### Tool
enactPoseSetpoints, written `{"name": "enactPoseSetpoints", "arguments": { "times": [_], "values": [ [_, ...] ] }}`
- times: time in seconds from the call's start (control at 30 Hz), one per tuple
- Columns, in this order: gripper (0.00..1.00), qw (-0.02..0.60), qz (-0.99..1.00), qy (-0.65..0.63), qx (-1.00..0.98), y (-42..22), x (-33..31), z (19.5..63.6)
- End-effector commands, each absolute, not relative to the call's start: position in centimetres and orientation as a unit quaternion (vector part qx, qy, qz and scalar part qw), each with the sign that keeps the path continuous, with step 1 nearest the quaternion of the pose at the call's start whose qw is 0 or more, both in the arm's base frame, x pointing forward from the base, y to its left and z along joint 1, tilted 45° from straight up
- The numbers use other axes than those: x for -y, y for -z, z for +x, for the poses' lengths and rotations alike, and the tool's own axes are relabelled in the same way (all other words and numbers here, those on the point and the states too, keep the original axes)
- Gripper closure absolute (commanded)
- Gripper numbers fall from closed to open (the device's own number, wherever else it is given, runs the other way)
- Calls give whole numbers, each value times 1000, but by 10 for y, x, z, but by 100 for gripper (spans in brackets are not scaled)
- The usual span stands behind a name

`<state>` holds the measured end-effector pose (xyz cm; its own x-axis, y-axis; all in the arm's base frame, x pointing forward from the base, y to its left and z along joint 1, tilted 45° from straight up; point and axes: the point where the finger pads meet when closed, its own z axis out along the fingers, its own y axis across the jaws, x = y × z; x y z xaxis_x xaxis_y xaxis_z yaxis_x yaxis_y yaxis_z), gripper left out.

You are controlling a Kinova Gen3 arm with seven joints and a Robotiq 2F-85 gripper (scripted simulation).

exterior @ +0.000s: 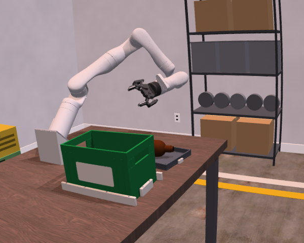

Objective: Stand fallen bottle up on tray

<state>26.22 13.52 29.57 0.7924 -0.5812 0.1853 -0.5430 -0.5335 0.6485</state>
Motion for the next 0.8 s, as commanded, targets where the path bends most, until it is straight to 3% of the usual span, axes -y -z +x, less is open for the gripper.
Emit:
{"name": "enactPoseSetpoints", "arguments": {
  "times": [0.0,0.77],
  "values": [
    [0,360,875,26,322,-296,-135,262],
    [0,354,870,38,342,-290,-136,262]
  ]
}}
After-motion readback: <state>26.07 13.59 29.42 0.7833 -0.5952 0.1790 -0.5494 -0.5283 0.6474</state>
